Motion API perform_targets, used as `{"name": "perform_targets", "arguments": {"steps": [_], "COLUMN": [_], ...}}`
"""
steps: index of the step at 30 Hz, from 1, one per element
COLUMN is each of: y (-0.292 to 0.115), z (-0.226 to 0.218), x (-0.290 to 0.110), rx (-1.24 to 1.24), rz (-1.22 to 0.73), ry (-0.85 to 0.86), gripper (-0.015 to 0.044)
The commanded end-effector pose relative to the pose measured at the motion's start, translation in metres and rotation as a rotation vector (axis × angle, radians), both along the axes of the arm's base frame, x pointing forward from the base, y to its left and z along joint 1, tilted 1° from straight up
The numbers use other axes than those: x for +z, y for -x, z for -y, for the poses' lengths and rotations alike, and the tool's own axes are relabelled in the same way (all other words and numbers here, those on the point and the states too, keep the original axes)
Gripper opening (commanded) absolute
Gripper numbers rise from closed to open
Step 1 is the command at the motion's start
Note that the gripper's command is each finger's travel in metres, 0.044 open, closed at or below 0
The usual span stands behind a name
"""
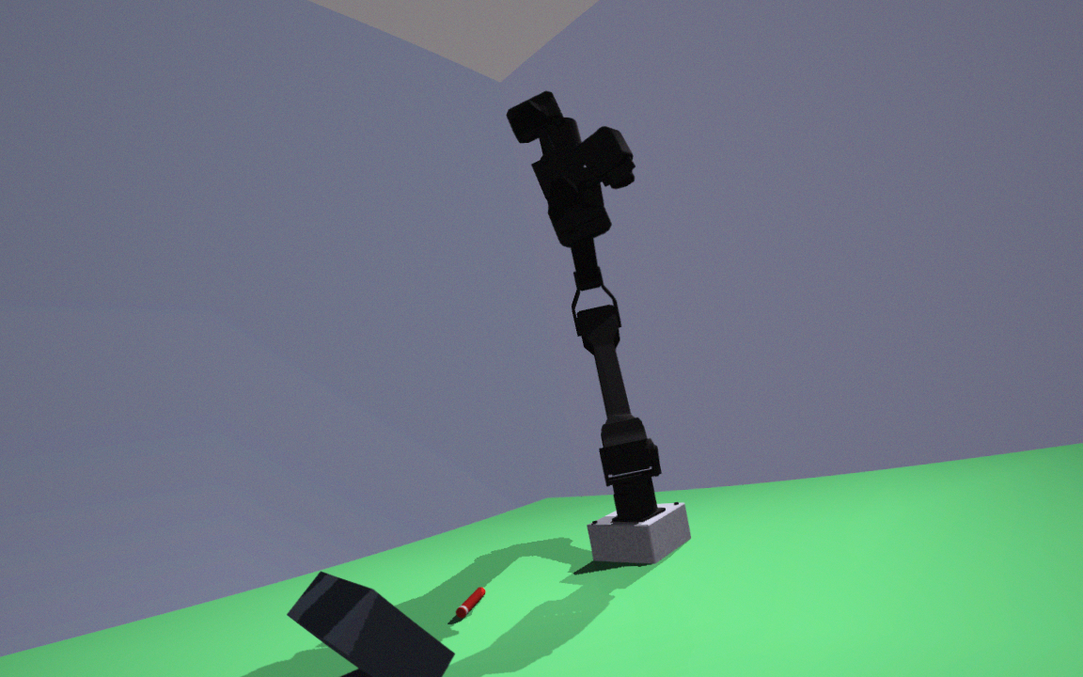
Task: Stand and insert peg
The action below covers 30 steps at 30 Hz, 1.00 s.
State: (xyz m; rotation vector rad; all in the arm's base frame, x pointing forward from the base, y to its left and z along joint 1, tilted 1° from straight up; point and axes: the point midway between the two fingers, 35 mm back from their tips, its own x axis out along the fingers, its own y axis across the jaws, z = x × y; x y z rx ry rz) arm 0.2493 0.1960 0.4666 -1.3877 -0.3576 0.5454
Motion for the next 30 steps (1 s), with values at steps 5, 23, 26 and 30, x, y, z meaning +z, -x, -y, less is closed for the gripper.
{"name": "perform_targets", "arguments": {"steps": [5, 23, 26, 30], "y": [-0.047, -0.108, -0.114, -0.119], "z": [0.013, 0.078, 0.094, 0.118], "x": [-0.058, -0.178, -0.2, -0.229], "rx": [-0.131, -0.397, -0.461, -0.547], "rz": [-0.196, -0.61, -0.689, -0.795], "ry": [0.053, 0.112, 0.115, 0.113], "gripper": [0.044, 0.044, 0.044, 0.044]}}
